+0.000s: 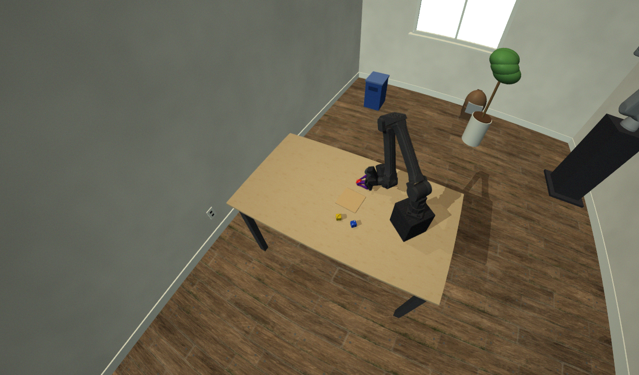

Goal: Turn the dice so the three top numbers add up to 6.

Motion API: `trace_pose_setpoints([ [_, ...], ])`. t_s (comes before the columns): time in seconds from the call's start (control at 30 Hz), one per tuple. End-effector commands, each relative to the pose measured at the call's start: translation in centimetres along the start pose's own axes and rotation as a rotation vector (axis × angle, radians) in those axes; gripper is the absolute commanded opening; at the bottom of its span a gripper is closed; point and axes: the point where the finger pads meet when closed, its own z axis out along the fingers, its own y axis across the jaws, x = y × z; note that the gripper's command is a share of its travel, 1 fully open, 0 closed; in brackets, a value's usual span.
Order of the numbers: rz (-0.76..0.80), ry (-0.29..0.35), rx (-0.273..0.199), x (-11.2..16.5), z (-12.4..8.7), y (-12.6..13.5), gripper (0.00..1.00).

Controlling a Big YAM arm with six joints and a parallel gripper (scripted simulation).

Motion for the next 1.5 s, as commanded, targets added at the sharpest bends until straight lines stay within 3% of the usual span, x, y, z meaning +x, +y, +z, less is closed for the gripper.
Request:
trace_pose_setpoints([
  [0.0,-0.020,-0.029,0.005,-1.05,0.11,-0.15,0.26],
  [1.07,-0.020,-0.029,0.005,-1.05,0.11,-0.15,0.26],
  [1.47,-0.019,-0.027,0.004,-1.01,0.11,-0.13,0.41],
])
